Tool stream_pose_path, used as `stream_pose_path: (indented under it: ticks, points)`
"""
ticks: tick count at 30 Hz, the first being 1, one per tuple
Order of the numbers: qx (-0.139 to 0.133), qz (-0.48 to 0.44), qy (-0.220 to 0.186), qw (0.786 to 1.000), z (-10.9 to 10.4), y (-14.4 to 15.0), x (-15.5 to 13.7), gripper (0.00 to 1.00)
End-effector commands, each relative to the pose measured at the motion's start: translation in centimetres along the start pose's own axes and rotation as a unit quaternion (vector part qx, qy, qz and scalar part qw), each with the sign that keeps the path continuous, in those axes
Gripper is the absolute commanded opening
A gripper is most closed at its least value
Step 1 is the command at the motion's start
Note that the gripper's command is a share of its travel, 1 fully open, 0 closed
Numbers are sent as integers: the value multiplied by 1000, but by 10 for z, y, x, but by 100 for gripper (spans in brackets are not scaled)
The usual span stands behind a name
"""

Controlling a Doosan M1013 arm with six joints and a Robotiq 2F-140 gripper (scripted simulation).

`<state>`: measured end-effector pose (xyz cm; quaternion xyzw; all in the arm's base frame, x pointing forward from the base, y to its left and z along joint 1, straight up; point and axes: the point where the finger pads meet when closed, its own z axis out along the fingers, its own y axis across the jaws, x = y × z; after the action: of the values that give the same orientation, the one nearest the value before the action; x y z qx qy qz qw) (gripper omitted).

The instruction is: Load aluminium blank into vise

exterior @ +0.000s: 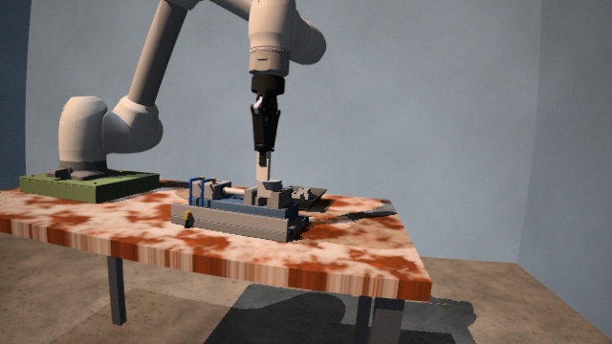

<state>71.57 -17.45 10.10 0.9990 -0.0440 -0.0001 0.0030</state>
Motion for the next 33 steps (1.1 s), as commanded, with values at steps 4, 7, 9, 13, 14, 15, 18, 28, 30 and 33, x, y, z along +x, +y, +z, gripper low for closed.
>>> stream_pose_path:
  ticks: [4, 7, 9, 13, 14, 15, 18, 28, 30, 33]
  points:
    - [0, 0, -1, 1000, 4, 3, -1, 0]
    - [0, 0, -1, 1000, 4, 3, -1, 0]
    - [0, 0, -1, 1000, 5, 3, -1, 0]
    - [0, 0, -1, 1000, 6, 3, -1, 0]
    - [0, 0, -1, 1000, 7, 3, -1, 0]
    - [0, 0, -1, 1000, 7, 3, -1, 0]
    - [0, 0, -1, 1000, 9, 3, -1, 0]
    - [0, 0, -1, 1000, 13, 3, -1, 0]
    - [0, 0, -1, 1000, 13, 3, -1, 0]
    - [0, 0, -1, 1000, 15, 3, -1, 0]
